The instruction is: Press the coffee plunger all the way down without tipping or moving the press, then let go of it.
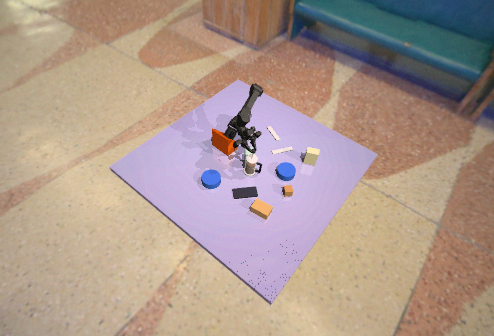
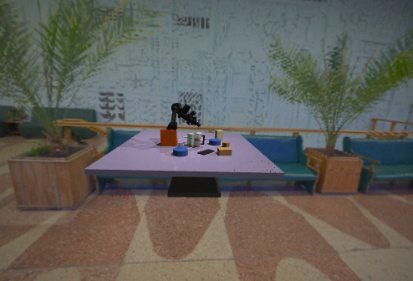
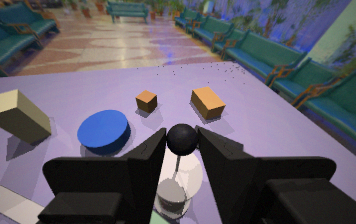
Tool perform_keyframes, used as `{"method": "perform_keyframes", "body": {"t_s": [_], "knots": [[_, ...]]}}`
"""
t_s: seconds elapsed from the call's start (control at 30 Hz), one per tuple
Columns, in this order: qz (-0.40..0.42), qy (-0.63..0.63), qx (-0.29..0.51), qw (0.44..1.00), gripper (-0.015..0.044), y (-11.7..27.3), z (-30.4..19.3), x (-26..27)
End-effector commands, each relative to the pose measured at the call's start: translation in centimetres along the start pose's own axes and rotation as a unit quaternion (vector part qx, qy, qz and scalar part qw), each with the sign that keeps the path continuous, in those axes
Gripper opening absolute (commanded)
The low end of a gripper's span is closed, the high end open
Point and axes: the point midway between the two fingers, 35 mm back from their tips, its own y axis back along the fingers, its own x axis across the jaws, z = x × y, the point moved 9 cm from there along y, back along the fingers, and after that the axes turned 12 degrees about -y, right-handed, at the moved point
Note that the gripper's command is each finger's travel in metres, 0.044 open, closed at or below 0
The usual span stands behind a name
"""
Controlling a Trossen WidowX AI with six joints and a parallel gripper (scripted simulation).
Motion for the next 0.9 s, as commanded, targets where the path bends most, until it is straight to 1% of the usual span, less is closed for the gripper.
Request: {"method": "perform_keyframes", "body": {"t_s": [0.0, 0.4, 0.87], "knots": [[-0.007, -0.020, 0.026, 0.999, 0.0119, -1.0, -2.2, -0.6], [-0.005, -0.021, 0.024, 0.999, 0.0119, -2.3, -3.5, -0.6], [-0.004, -0.021, 0.024, 0.999, 0.0119, -3.1, -3.1, -0.5]]}}
